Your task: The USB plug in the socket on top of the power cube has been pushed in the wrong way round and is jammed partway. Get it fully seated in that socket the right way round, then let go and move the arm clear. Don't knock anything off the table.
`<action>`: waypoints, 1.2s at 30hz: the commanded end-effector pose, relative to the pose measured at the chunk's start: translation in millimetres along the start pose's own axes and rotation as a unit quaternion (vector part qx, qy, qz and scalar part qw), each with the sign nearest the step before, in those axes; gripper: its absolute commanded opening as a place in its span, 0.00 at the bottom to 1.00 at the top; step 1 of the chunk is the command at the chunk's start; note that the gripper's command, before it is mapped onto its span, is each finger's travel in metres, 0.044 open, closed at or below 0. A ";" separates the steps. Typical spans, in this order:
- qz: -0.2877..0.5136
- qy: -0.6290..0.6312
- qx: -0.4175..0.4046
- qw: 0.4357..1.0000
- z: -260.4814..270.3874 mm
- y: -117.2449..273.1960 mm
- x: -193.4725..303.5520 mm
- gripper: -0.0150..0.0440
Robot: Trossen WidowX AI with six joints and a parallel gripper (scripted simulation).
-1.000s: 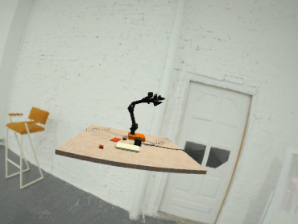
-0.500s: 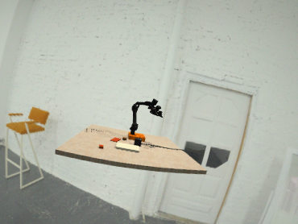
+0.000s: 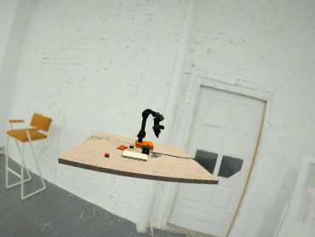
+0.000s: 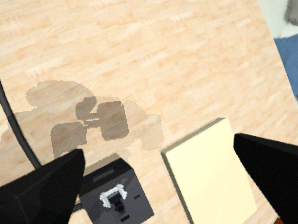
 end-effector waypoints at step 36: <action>0.146 0.154 -0.162 0.964 -8.9 -61.3 74.8 1.00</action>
Point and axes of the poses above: the point midway between the two fingers, 35 mm back from their tips, its own y axis back along the fingers, its own z axis across the jaws, x = y × z, the point moved 7 cm from there along y, back along the fingers, and after that the axes turned 9 degrees about -y, right-handed, at the moved point
